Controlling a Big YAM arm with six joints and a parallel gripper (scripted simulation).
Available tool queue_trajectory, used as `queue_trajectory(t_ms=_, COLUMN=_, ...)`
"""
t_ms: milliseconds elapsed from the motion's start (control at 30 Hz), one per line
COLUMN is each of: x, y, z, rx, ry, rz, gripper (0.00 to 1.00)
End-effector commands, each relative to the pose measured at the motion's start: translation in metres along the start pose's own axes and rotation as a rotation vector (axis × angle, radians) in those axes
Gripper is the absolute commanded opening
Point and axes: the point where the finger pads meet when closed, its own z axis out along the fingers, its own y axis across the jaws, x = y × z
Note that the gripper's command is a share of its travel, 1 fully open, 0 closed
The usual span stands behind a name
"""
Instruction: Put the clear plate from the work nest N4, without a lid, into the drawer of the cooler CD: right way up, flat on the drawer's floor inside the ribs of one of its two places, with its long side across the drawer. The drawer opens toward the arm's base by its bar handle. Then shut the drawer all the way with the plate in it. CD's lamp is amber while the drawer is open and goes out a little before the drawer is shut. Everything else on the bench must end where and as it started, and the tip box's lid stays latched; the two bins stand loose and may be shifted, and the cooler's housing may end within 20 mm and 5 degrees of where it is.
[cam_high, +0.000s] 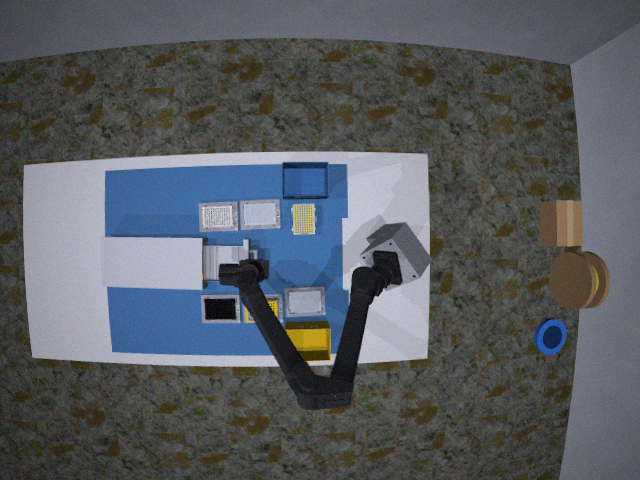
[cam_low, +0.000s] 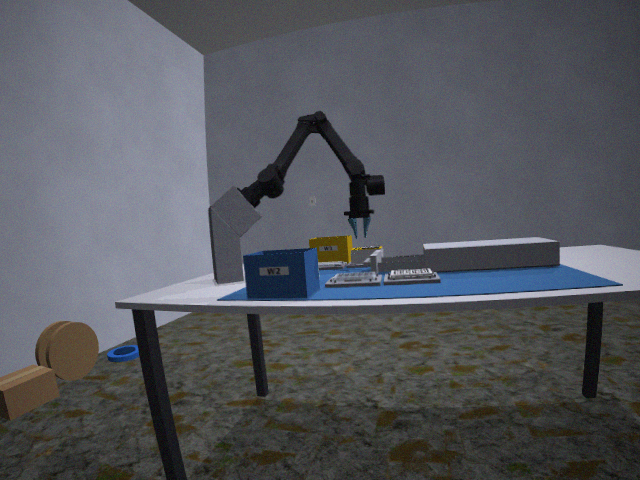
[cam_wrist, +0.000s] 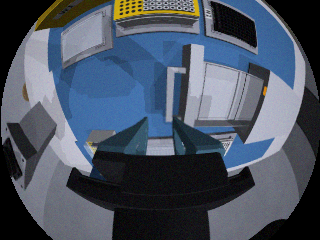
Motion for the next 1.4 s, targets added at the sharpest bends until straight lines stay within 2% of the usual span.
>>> queue_trajectory(t_ms=0, x=0.002, y=-0.015, z=-0.020, rx=0.038, ry=0.011, rz=-0.016, gripper=0.30)
queue_trajectory(t_ms=233, x=0.001, y=-0.020, z=-0.029, rx=0.047, ry=0.012, rz=-0.023, gripper=0.30)
queue_trajectory(t_ms=267, x=0.004, y=-0.017, z=-0.026, rx=0.034, ry=0.012, rz=-0.013, gripper=0.30)
queue_trajectory(t_ms=333, x=0.001, y=-0.021, z=-0.032, rx=0.047, ry=0.012, rz=-0.023, gripper=0.30)
queue_trajectory(t_ms=1367, x=0.003, y=-0.019, z=-0.029, rx=0.041, ry=0.012, rz=-0.014, gripper=0.30)
